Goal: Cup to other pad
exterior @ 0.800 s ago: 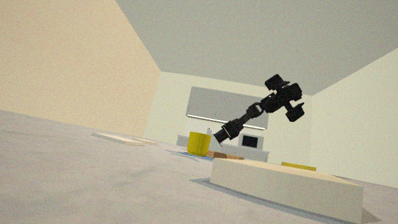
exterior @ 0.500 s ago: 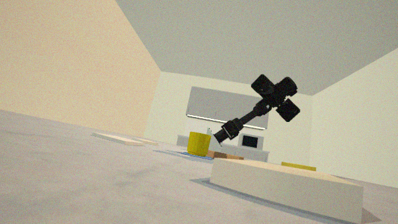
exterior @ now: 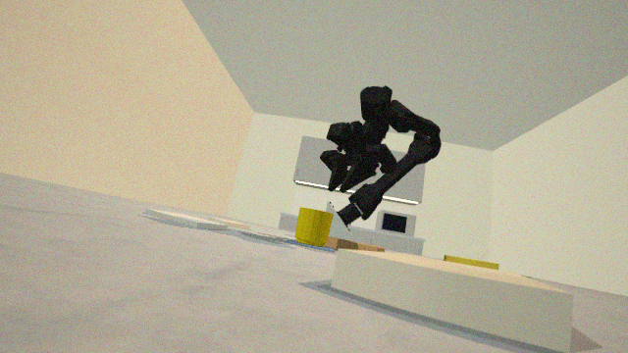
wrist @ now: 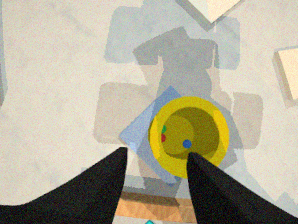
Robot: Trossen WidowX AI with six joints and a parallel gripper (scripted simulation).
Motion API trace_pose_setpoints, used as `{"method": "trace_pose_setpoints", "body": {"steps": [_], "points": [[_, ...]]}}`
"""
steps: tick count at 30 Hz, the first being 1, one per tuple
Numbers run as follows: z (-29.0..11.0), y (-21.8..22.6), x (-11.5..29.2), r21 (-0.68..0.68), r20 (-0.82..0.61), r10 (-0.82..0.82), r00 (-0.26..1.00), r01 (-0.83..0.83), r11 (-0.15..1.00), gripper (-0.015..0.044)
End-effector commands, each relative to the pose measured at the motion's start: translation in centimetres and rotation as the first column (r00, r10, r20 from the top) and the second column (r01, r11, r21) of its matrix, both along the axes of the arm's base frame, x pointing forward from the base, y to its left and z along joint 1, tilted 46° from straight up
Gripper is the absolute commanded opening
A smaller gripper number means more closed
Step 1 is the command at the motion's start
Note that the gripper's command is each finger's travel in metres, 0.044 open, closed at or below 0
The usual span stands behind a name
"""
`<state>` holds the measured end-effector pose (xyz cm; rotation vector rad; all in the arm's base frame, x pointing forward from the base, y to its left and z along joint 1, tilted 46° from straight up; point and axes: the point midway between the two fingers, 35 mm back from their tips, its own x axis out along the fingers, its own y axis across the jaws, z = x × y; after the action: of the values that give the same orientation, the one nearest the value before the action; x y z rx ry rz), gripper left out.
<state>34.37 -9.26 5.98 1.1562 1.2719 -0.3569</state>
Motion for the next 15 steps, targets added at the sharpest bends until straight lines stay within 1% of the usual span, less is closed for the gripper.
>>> {"method": "trace_pose_setpoints", "body": {"steps": [1,4,6,15], "points": [[-2.4,-0.9,-1.7,0.202,-0.241,-0.146,0.96,0.197,0.959,0.0166],[-4.1,-1.4,-3.2,0.32,-0.461,-0.222,0.859,0.395,0.861,0.0166],[-4.6,-1.6,-3.7,0.351,-0.55,-0.237,0.801,0.479,0.804,0.0166],[-4.7,-1.4,-3.9,0.354,-0.561,-0.239,0.793,0.49,0.797,0.0166]]}}
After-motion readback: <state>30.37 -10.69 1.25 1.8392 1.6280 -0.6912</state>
